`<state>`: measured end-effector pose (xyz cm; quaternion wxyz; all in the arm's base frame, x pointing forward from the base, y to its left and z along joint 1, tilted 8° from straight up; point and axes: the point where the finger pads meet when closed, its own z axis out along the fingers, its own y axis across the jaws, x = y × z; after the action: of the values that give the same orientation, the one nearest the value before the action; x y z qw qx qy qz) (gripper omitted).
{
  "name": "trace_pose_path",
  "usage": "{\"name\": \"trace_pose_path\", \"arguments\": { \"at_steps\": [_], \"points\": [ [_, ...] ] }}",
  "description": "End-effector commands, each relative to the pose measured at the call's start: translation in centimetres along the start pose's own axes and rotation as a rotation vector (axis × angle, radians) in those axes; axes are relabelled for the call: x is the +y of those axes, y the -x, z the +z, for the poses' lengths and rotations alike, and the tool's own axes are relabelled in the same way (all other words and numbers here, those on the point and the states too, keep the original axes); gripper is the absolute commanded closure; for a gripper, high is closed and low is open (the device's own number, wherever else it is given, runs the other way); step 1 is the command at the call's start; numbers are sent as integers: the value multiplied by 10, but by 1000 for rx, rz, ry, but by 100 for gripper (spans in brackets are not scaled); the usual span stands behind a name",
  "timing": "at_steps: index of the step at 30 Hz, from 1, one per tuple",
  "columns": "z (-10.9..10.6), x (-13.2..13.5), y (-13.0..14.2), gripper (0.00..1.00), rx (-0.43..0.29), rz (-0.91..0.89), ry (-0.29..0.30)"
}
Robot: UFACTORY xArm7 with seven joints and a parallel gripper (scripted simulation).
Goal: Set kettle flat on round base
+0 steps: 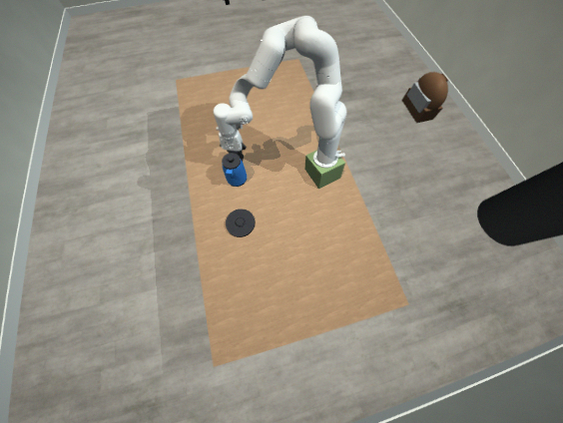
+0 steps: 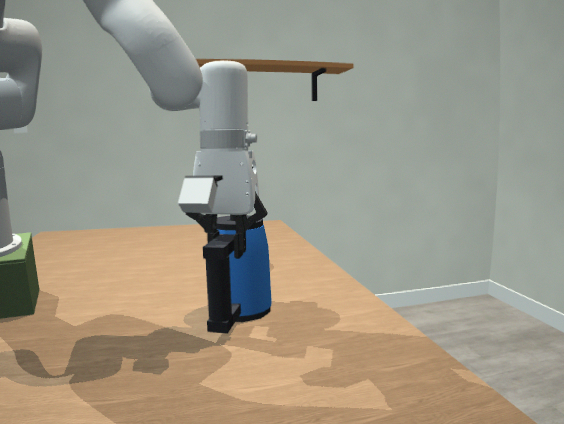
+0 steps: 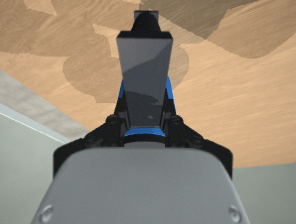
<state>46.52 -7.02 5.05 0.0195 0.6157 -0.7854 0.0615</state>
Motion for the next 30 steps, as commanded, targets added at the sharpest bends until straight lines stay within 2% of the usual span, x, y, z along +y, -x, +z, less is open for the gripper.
{"name": "trace_pose_path", "arguments": {
  "at_steps": [1, 15, 30],
  "points": [
    [-2, -2, 0, 100, 0, 0, -4],
    [-12, -1, 0, 100, 0, 0, -4],
    [-37, -1, 0, 100, 0, 0, -4]
  ]
}}
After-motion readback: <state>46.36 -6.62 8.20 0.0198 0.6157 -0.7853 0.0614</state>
